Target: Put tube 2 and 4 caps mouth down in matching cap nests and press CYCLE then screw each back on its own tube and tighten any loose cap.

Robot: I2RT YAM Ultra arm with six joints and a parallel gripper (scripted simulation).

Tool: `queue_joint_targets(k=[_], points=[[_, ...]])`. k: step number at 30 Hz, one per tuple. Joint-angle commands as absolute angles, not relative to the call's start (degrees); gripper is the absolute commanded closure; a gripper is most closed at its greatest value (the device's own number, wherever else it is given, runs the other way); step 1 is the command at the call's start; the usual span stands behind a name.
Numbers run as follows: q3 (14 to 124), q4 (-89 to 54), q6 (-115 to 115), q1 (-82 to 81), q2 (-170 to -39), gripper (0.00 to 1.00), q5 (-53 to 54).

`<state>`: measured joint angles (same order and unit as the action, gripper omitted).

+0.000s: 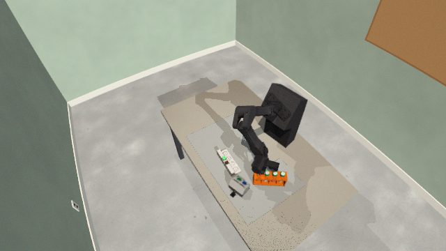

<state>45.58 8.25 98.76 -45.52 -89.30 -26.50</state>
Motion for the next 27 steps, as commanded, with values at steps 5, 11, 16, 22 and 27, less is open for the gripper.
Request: queue_joint_targets(k=[5, 11, 16, 22, 27], points=[[45.6, 8.3, 99.4, -45.8, -88.9, 1.00, -26.5], [45.6, 8.3, 99.4, -45.8, -88.9, 1.00, -26.5], [45.6, 8.3, 87.9, -45.7, -89.0, 1.00, -26.5], [45.6, 8.3, 70.7, -45.7, -89.0, 1.00, -26.5], [45.6, 8.4, 56.4, -45.7, -89.0, 1.00, -26.5]])
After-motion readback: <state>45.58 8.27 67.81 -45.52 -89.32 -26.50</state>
